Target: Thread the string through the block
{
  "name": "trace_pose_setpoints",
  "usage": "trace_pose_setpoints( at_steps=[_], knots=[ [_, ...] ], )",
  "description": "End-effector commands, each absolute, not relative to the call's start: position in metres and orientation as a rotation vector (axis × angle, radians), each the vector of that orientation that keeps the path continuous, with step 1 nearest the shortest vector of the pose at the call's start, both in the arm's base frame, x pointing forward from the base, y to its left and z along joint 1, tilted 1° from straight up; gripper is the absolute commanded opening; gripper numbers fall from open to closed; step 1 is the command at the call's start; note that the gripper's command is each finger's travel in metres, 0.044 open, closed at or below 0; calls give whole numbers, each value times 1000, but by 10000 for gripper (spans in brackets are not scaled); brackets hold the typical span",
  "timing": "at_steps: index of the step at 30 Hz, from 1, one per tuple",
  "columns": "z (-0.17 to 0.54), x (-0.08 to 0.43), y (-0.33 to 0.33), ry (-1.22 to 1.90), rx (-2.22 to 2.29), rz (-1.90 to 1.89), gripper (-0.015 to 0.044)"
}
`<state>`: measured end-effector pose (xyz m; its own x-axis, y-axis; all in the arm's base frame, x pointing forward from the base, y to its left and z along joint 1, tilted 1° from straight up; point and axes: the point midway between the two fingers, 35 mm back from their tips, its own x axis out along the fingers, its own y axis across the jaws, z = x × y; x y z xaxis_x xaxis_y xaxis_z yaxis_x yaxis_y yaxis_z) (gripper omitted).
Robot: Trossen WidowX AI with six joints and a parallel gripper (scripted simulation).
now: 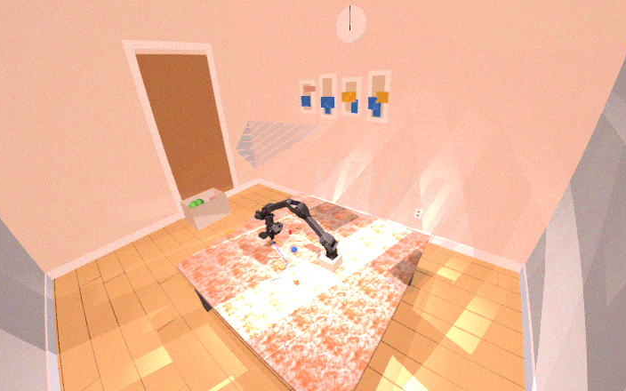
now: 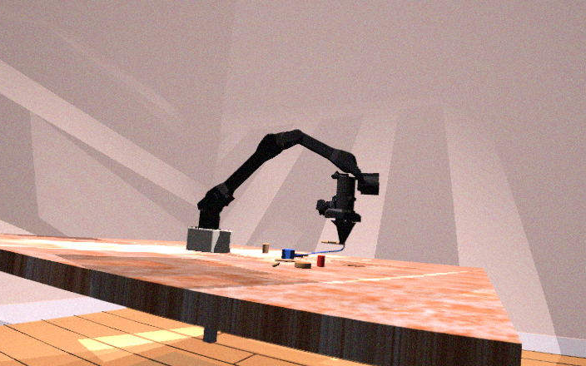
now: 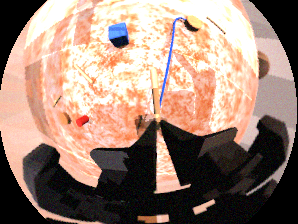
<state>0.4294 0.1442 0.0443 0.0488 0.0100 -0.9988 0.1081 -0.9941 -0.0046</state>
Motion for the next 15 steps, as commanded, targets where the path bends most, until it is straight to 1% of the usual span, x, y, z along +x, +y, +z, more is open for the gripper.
trace_pose_setpoints(
  at_steps=[1,15],
  knots=[
    [43,437,142,121,2234,-2092,0],
    [35,436,134,121,2240,-2086,0]
  ],
)
